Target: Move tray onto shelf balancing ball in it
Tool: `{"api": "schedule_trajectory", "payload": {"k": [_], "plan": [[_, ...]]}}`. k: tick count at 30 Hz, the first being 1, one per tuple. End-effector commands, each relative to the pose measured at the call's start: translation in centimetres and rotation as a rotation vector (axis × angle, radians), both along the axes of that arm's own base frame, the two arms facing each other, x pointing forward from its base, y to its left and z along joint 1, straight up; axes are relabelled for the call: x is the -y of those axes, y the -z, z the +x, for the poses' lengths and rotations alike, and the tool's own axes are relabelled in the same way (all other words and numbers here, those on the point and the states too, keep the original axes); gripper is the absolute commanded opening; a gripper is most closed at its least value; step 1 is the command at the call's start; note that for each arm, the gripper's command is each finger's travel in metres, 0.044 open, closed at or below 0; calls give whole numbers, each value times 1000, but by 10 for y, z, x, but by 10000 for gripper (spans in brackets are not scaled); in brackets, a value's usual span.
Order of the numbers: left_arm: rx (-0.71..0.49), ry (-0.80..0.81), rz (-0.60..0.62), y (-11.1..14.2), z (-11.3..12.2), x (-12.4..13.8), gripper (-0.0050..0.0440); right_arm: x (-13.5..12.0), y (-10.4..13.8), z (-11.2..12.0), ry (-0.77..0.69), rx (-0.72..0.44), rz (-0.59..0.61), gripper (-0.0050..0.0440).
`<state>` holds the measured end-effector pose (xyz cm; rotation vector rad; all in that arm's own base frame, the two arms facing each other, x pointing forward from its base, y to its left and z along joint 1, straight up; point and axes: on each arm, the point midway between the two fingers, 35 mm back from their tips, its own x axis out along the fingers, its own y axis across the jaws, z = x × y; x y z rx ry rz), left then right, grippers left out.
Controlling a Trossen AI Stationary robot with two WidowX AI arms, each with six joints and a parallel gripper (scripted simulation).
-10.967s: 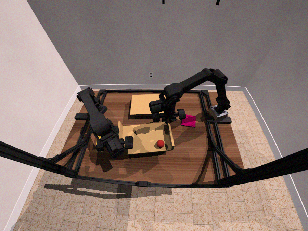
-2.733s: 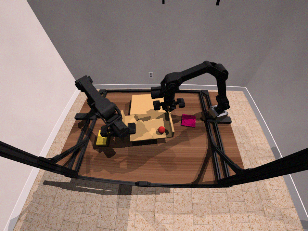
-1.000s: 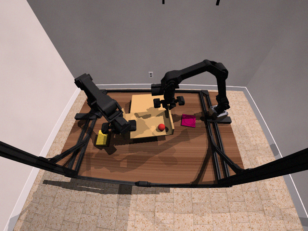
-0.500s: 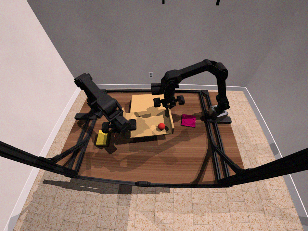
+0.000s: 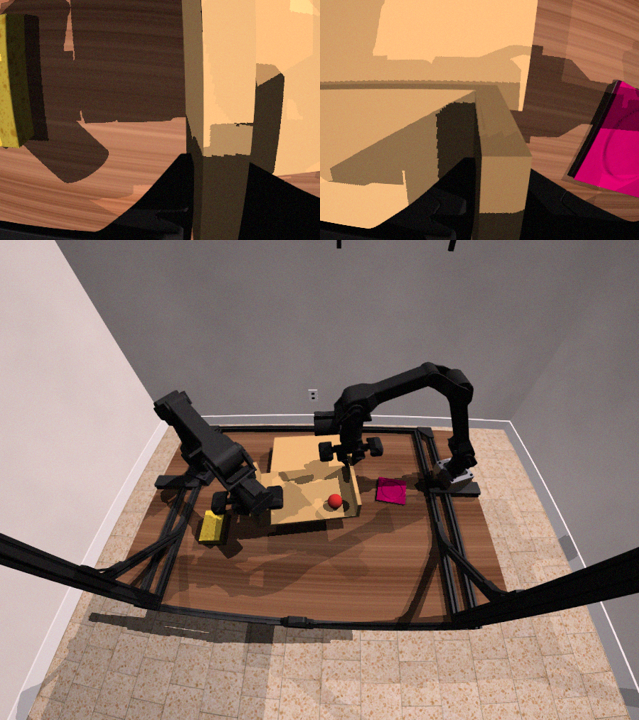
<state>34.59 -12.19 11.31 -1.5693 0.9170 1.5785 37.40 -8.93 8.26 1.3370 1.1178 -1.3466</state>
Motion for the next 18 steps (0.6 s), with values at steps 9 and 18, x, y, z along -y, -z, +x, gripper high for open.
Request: {"api": "schedule_trajectory", "payload": {"k": [9, 18], "plan": [[8, -1, -24, -3, -1, -4, 20, 3, 1, -1, -1, 10, 20, 20], [5, -1, -7, -1, -3, -8, 20, 8, -1, -3, -1, 2, 5, 20]]}}
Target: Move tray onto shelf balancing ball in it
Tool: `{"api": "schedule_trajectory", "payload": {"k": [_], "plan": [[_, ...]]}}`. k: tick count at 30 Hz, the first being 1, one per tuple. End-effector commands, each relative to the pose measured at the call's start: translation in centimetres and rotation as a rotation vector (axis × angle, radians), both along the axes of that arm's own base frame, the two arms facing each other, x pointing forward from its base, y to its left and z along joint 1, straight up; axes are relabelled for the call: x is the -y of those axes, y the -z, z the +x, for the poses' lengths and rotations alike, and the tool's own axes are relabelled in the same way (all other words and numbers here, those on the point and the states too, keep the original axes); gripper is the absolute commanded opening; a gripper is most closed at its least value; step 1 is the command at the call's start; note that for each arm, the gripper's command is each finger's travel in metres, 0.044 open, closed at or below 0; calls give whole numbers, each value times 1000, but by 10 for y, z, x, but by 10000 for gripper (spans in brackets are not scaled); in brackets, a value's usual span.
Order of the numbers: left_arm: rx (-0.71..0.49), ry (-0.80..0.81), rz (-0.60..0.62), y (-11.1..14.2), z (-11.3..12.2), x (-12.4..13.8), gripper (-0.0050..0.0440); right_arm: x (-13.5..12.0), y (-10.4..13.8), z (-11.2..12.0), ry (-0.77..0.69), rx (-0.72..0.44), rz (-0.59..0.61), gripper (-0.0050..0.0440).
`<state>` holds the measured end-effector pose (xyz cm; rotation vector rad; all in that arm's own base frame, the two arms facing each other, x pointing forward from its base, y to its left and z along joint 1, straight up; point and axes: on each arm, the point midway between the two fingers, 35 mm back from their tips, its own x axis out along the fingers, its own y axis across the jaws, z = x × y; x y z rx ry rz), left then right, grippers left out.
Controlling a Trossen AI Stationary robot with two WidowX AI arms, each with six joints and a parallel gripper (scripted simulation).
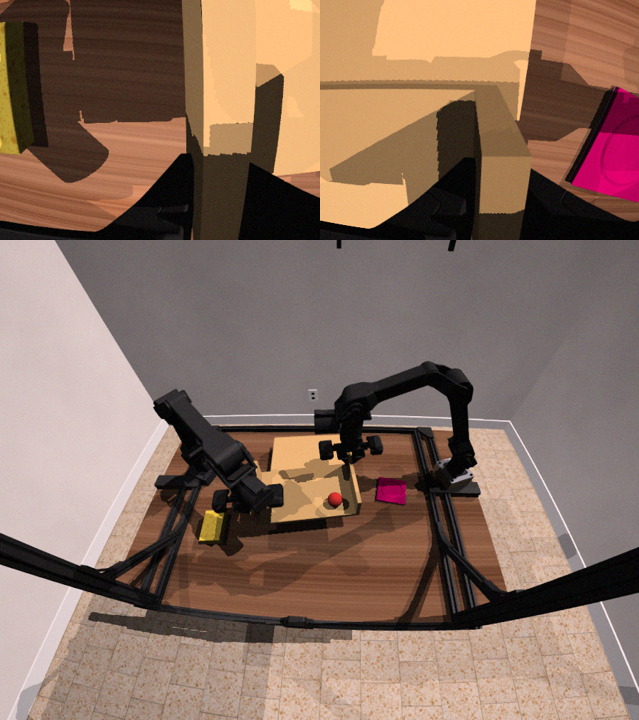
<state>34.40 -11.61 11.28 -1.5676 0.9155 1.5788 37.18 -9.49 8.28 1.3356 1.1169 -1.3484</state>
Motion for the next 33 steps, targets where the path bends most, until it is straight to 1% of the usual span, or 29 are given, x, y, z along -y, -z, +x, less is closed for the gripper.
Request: {"api": "schedule_trajectory", "payload": {"k": [1, 9, 14, 18, 26, 31, 33], "plan": [[5, -1, -16, -2, -1, -3, 20, 3, 1, -1, -1, 8, 12, 20], [11, -1, -34, -4, -2, -5, 20, 4, 2, -2, -1, 15, 31, 20], [-5, -1, 17, 1, -2, -6, 20, 5, -3, -2, -1, -5, -19, 20], [4, -1, -15, -2, -3, -8, 20, 8, 0, -3, -1, 8, 12, 20], [11, -1, -35, -4, -3, -10, 20, 10, 2, -4, -1, 15, 31, 20], [-5, -1, 16, 1, -4, -11, 20, 11, -3, -4, -1, -5, -19, 20], [1, -1, 4, 0, -5, -13, 20, 12, -2, -4, -1, -2, -6, 20]]}}
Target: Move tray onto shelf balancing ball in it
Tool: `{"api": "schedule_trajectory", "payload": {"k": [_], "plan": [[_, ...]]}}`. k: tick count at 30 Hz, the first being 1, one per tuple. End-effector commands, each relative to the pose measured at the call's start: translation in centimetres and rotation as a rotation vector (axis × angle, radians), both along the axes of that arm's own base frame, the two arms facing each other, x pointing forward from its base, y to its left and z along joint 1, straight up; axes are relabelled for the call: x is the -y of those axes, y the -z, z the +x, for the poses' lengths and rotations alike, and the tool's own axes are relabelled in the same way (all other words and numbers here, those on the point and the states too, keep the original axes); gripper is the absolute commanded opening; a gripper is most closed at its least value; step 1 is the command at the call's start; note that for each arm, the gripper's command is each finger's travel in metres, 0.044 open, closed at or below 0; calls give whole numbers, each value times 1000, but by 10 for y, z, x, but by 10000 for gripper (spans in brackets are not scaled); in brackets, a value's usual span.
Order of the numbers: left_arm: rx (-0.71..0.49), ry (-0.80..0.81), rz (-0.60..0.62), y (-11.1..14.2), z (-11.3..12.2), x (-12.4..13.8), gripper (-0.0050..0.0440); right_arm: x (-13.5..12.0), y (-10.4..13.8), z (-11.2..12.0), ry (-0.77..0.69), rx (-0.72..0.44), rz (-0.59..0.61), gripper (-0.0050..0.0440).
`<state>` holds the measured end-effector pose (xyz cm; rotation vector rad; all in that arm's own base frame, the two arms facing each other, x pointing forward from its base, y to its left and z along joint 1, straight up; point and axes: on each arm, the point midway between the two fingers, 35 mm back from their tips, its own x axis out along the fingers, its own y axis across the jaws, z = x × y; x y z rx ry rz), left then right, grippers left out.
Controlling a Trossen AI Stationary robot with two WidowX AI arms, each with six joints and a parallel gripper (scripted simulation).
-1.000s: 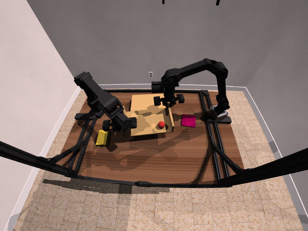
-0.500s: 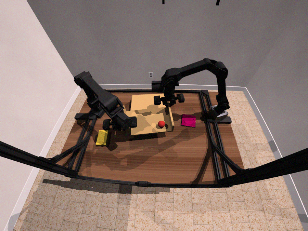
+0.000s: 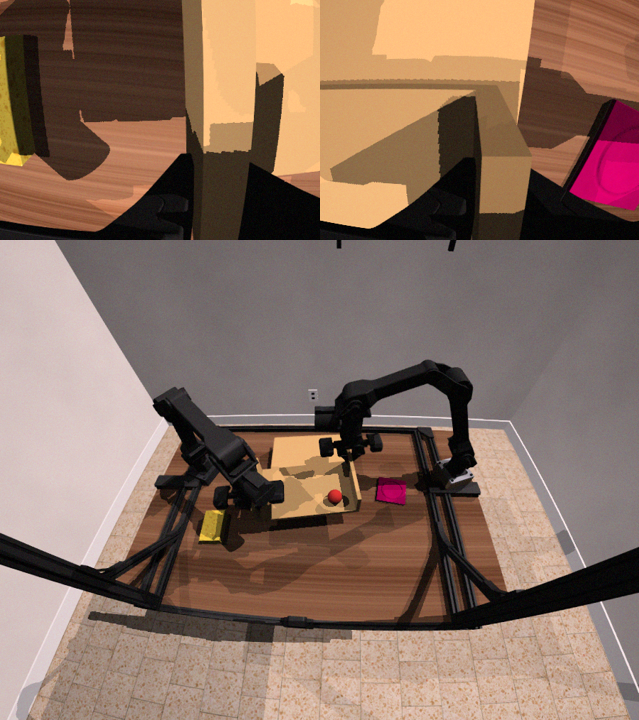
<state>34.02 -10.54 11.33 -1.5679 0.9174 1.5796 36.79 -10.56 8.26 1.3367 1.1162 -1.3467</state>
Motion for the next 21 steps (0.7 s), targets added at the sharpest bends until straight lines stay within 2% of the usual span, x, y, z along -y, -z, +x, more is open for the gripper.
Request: {"api": "schedule_trajectory", "payload": {"k": [1, 10, 15, 21], "plan": [[5, -1, -6, -1, -1, -3, 20, 2, -1, -1, -1, 1, 5, 20], [12, -1, -34, -4, -2, -5, 20, 4, 2, -2, -1, 14, 31, 20], [-4, -1, 17, 2, -2, -6, 20, 5, -3, -2, -1, -6, -19, 20], [6, -1, -17, -2, -3, -9, 20, 8, 1, -3, -1, 8, 14, 20]]}}
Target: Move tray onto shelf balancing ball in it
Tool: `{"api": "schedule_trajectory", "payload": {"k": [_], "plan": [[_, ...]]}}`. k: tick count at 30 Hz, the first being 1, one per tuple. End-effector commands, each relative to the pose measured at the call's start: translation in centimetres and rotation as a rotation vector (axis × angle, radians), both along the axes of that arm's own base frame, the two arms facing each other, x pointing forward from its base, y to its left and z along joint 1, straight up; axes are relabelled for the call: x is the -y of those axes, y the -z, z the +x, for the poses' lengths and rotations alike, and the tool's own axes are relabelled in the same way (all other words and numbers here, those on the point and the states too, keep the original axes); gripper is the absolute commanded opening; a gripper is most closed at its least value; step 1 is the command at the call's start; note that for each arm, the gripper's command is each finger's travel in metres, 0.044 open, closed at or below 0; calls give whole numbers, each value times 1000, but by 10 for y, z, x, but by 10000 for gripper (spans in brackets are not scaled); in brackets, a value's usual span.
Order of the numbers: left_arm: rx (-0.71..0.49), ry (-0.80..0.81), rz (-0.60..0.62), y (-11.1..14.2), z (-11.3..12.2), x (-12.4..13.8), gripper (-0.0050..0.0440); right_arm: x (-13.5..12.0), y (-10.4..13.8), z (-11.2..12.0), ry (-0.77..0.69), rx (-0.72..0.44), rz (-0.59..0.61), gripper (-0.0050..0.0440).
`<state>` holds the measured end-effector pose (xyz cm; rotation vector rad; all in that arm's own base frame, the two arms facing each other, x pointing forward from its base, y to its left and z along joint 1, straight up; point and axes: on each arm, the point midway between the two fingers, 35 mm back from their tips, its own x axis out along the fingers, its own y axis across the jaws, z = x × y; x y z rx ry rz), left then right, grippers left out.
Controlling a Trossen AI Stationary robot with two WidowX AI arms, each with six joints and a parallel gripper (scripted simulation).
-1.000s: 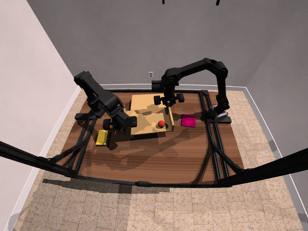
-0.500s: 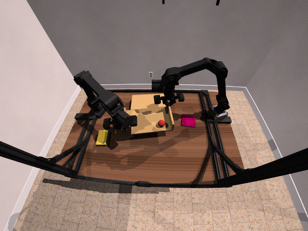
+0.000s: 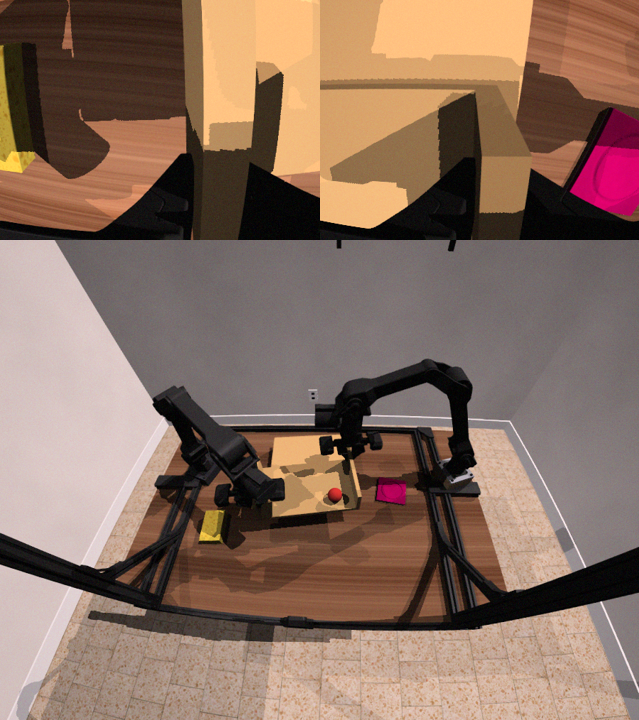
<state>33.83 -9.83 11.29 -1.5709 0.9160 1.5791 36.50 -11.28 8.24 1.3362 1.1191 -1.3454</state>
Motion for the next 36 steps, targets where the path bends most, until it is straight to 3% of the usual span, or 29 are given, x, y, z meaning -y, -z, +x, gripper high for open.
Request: {"api": "schedule_trajectory", "payload": {"k": [1, 36], "plan": [[4, 1, -16, -2, -1, -2, 20, 1, 0, 0, 1, 9, 12, 20], [3, 1, -15, -2, -5, -13, 20, 12, 0, -4, 1, 8, 11, 20]]}}
